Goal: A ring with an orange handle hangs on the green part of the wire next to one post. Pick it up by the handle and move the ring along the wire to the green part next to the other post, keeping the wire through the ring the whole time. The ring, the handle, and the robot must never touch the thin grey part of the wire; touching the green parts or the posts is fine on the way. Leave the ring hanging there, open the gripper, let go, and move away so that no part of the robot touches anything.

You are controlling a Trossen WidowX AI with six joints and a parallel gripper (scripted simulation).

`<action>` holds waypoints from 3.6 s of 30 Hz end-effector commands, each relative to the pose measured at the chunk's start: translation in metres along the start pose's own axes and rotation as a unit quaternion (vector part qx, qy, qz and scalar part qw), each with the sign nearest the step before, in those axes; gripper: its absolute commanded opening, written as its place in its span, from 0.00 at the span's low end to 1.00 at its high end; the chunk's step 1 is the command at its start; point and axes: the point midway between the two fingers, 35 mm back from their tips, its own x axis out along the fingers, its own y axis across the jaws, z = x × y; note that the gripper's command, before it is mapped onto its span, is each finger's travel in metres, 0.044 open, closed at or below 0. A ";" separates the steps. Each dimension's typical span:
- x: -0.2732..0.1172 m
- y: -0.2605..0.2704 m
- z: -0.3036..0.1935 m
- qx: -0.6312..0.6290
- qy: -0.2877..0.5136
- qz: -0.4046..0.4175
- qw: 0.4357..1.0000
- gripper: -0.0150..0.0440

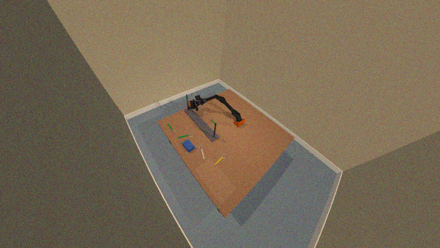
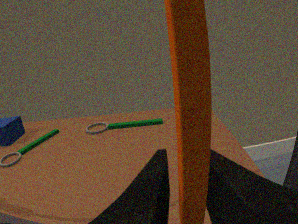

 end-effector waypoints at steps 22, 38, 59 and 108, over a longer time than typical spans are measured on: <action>0.000 0.001 0.016 0.003 0.000 -0.003 1.000 0.00; 0.000 0.001 0.016 0.003 0.000 -0.003 1.000 0.00; -0.008 0.005 0.016 0.004 0.033 -0.003 0.999 0.00; -0.064 0.089 0.041 0.158 0.254 0.041 0.953 0.00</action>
